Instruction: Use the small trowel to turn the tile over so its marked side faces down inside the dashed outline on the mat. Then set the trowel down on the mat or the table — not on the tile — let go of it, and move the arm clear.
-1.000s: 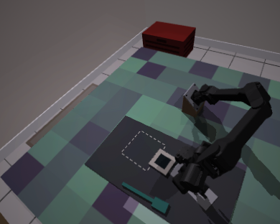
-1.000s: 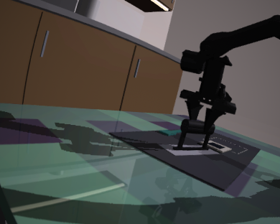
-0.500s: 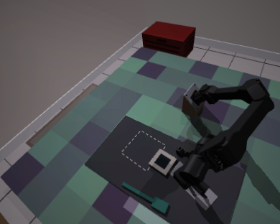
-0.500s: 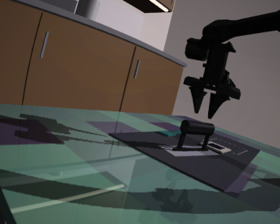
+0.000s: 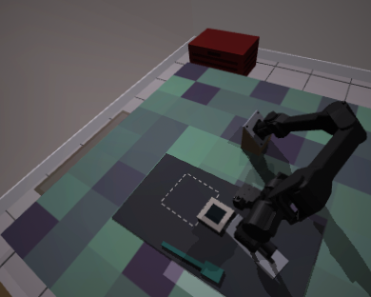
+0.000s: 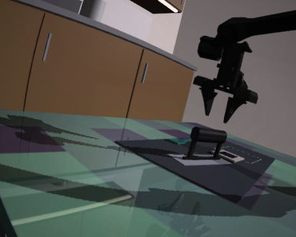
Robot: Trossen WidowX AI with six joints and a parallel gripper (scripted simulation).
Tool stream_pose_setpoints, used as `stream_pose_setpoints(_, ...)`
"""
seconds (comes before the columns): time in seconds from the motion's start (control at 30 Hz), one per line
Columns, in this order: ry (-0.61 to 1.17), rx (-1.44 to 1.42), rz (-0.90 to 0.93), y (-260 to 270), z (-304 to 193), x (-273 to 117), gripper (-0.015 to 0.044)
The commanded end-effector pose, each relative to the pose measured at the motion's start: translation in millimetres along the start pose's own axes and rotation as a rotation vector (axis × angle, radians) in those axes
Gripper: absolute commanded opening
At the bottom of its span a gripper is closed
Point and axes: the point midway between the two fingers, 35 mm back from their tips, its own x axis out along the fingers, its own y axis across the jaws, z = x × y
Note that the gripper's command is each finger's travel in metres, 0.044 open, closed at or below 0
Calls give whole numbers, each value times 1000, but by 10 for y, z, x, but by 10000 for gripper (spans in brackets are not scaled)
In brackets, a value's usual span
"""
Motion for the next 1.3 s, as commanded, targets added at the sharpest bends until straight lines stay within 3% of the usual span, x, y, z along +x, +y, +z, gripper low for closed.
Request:
stream_pose_setpoints(0.0,-24,-122,15,-21,6,46,300)
stream_pose_setpoints(1.27,-350,-1347,188,-101,68,223,300)
